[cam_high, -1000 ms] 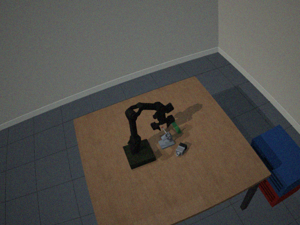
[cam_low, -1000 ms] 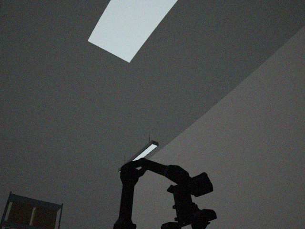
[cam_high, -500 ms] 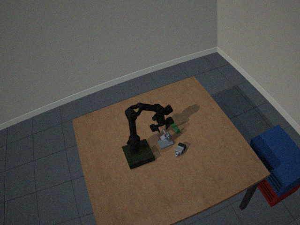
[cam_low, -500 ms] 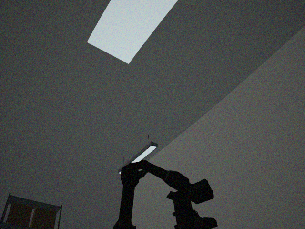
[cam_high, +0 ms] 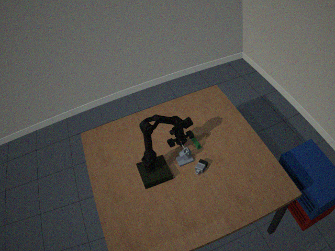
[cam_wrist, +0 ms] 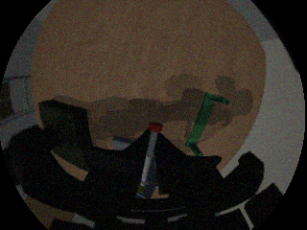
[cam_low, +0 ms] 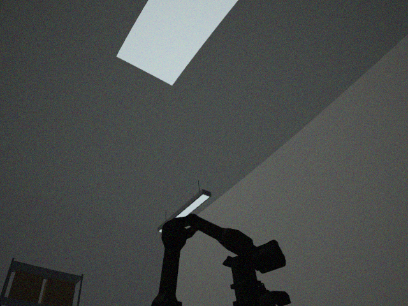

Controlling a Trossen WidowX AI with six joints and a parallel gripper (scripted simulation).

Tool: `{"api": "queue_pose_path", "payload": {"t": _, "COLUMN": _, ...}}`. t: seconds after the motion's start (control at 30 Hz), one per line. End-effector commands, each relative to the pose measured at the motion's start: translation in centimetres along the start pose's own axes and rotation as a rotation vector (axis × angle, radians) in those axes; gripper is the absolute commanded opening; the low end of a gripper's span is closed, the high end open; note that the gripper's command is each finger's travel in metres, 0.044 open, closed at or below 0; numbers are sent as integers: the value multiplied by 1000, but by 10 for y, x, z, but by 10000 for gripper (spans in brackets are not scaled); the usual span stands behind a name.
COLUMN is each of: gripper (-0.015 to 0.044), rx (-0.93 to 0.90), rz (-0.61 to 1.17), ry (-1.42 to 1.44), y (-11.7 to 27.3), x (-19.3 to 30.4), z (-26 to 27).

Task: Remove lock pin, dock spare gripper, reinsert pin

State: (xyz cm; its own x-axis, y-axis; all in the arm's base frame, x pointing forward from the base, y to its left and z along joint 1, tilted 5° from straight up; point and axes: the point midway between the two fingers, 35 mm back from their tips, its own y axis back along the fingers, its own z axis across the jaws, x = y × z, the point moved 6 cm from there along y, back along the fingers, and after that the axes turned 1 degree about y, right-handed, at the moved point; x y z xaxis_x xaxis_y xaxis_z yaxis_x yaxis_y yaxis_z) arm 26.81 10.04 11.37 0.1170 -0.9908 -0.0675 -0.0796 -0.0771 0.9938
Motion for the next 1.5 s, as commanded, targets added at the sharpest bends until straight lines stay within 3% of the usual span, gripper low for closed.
{"api": "queue_pose_path", "payload": {"t": 0.0, "gripper": 0, "rx": -1, "rz": 5, "ry": -6, "y": -1, "x": 1, "z": 1}}
{"api": "queue_pose_path", "payload": {"t": 0.67, "gripper": 0, "rx": 4, "rz": -167, "ry": -50, "y": 8, "x": 3, "z": -2}}
{"api": "queue_pose_path", "payload": {"t": 1.47, "gripper": 0, "rx": 2, "rz": -187, "ry": -53, "y": 15, "x": -11, "z": -7}}
